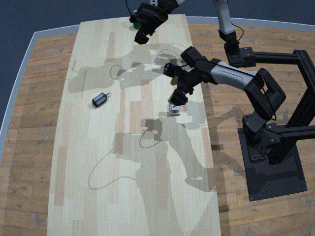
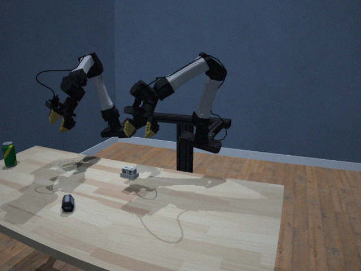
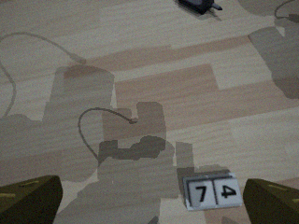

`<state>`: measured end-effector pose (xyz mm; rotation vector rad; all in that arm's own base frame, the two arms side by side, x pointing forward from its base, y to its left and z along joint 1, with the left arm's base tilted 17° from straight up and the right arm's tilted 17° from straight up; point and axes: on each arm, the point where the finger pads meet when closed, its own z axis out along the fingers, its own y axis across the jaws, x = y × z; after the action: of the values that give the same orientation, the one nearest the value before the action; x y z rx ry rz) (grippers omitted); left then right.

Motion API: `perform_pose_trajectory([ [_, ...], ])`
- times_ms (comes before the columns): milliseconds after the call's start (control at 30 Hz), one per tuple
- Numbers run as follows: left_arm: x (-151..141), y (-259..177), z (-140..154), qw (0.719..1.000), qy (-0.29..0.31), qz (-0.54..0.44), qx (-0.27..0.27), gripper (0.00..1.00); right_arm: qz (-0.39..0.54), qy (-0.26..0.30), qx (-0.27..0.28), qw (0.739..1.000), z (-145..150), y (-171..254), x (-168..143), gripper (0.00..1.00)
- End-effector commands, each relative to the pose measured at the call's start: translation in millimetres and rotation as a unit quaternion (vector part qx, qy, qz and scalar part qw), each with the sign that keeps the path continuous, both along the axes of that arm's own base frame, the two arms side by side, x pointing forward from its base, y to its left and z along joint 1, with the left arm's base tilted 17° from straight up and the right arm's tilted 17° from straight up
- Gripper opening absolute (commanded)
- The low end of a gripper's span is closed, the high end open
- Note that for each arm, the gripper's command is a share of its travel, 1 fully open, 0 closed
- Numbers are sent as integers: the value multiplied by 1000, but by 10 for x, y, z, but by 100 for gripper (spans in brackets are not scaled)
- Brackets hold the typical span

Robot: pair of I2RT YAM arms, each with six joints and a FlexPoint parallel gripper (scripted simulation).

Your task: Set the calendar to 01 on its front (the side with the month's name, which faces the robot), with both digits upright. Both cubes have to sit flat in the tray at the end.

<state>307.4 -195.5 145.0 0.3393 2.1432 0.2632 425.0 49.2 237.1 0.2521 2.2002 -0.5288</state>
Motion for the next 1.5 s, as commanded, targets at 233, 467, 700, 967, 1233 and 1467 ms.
perform_pose_trajectory([
  [233, -337, -117, -270, 993, -101, 13, -56, 100, 286, 100, -15, 953, 217, 1032, -1089, 100],
  [467, -551, -148, -468, 988, -135, 15, -75, 100, 410, 134, -31, 902, 232, 1318, -1672, 100],
  [700, -931, -178, -821, 975, -195, 20, -109, 100, 607, 179, -63, 771, 211, 1478, -2722, 100],
  [967, -1229, -268, -1169, 969, -227, 2, -102, 100, 712, 187, -81, 672, 188, 1399, -3333, 100],
  [1233, -1334, -270, -1314, 969, -233, -15, -82, 100, 723, 175, -79, 663, 236, 1431, -3396, 100],
  [1467, -1347, -312, -1342, 971, -225, -24, -73, 78, 718, 182, -82, 667, 196, 1406, -3385, 100],
])
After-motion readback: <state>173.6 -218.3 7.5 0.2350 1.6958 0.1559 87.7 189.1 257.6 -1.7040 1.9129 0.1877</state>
